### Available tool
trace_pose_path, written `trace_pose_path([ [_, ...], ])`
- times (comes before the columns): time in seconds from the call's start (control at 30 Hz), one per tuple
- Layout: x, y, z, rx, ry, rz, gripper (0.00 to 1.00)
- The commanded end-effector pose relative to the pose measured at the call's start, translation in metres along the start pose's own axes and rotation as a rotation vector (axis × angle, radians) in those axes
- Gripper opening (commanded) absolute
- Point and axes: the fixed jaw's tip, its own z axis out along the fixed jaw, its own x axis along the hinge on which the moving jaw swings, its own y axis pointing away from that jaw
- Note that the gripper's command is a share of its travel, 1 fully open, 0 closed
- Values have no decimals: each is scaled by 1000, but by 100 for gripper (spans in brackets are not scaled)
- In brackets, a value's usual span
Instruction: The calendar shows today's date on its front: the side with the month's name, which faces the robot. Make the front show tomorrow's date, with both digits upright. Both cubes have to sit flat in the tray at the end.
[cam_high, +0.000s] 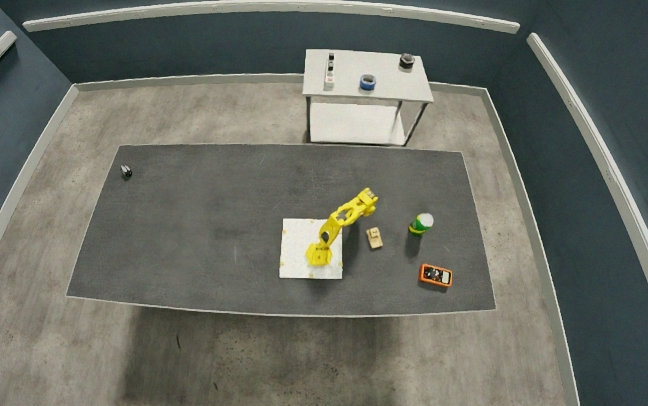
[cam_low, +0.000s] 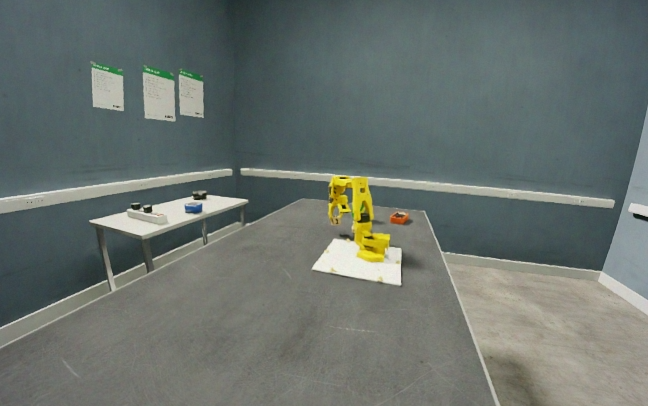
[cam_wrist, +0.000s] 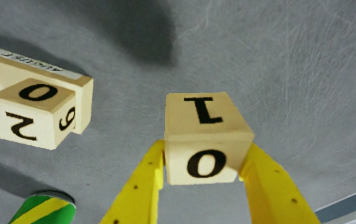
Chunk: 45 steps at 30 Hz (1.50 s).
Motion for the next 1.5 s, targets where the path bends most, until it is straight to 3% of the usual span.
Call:
trace_pose_path([
  [0.0,1,-3,-5,3,22,23,0],
  [0.43,0,-14,-4,4,22,140,0],
  [1.0,-6,-41,-3,6,22,429,0],
  [1.47,-17,-76,-1,8,22,805,0],
])
